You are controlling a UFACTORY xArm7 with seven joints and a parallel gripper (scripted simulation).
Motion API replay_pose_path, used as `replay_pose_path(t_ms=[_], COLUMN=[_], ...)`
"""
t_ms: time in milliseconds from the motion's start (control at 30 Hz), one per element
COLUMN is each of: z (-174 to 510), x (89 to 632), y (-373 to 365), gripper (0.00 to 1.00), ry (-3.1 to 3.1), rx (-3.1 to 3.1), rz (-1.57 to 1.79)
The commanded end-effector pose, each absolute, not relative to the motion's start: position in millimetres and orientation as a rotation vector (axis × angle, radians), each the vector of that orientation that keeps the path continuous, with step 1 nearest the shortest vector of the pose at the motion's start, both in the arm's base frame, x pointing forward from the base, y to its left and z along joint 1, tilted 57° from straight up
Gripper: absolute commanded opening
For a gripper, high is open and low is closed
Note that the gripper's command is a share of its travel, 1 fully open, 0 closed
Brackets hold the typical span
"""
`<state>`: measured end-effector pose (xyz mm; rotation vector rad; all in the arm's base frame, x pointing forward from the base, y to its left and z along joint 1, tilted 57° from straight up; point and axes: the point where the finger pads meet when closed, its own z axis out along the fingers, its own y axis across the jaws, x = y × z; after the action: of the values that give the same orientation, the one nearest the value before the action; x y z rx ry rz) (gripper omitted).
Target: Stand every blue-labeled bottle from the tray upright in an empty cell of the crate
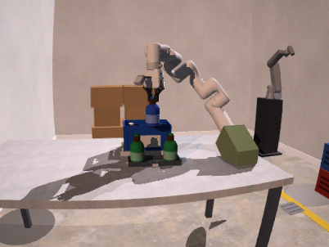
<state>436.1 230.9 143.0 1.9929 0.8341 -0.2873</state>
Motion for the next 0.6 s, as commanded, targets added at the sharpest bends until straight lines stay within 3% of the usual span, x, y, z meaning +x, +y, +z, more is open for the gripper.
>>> replay_pose_path(t_ms=[0,567], z=[151,177], x=[436,437], y=[229,212], gripper=[0.0,0.0], ry=[0.839,0.839], rx=[1.995,1.995], rz=[-0.282,-0.282])
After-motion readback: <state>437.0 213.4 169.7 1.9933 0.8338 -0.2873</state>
